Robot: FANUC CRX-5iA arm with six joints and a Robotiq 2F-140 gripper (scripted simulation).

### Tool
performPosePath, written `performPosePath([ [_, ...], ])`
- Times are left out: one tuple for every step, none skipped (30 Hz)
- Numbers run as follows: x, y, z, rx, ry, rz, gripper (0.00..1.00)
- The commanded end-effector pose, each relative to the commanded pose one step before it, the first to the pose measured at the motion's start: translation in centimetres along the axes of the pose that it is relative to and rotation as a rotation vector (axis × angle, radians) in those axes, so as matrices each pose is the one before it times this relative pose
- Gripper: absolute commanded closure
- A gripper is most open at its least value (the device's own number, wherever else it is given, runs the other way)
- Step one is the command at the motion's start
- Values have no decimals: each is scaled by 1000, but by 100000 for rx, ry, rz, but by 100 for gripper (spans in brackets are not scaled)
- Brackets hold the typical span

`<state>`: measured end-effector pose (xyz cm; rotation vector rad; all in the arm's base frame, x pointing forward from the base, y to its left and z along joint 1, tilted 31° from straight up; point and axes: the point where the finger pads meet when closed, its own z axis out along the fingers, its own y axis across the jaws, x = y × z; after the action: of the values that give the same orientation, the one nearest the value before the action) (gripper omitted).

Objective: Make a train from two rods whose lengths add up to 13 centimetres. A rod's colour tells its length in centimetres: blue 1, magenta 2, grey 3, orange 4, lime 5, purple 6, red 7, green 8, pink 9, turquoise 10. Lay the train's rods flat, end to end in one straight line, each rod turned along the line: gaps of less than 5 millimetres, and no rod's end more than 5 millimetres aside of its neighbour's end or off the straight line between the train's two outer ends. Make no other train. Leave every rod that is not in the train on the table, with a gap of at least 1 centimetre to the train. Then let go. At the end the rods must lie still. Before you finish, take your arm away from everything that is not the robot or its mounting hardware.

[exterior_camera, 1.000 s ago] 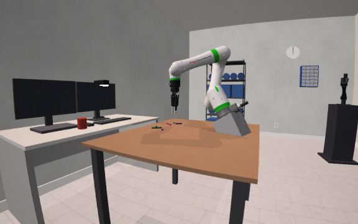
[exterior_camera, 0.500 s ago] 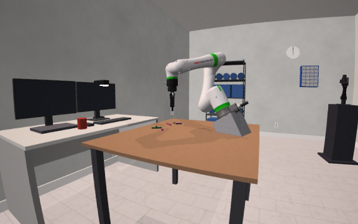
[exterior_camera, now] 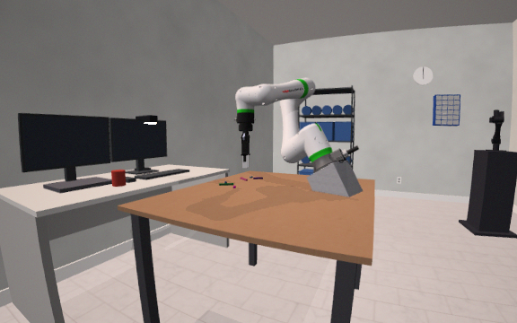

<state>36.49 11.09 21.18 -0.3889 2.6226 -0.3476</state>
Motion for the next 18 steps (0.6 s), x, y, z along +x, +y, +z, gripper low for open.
performPosePath([
  [-20, 172, 15, 974, -302, 829, 77],
  [0, 0, 0, 0, 0, 0, 77],
  [0, 0, 0, 0, 0, 0, 77],
  [0, 0, 0, 0, 0, 0, 77],
  [0, 0, 0, 0, 0, 0, 77],
  [0, 0, 0, 0, 0, 0, 77],
  [0, 0, 0, 0, 0, 0, 77],
  [0, 0, 0, 0, 0, 0, 77],
  [0, 0, 2, 0, 0, 0, 77],
  [0, 0, 0, 0, 0, 0, 77],
  [0, 0, 0, 0, 0, 0, 77],
  [0, 0, 12, 0, 0, 0, 77],
  [0, 0, 31, 0, 0, 1, 77],
  [0, 1, 57, -1, 1, 2, 77],
  [0, 1, 89, -1, 1, 3, 77],
  [0, 1, 124, -2, 2, 4, 77],
  [1, 1, 162, -4, 3, 5, 77],
  [0, 2, 204, 1, -1, 1, 77],
])
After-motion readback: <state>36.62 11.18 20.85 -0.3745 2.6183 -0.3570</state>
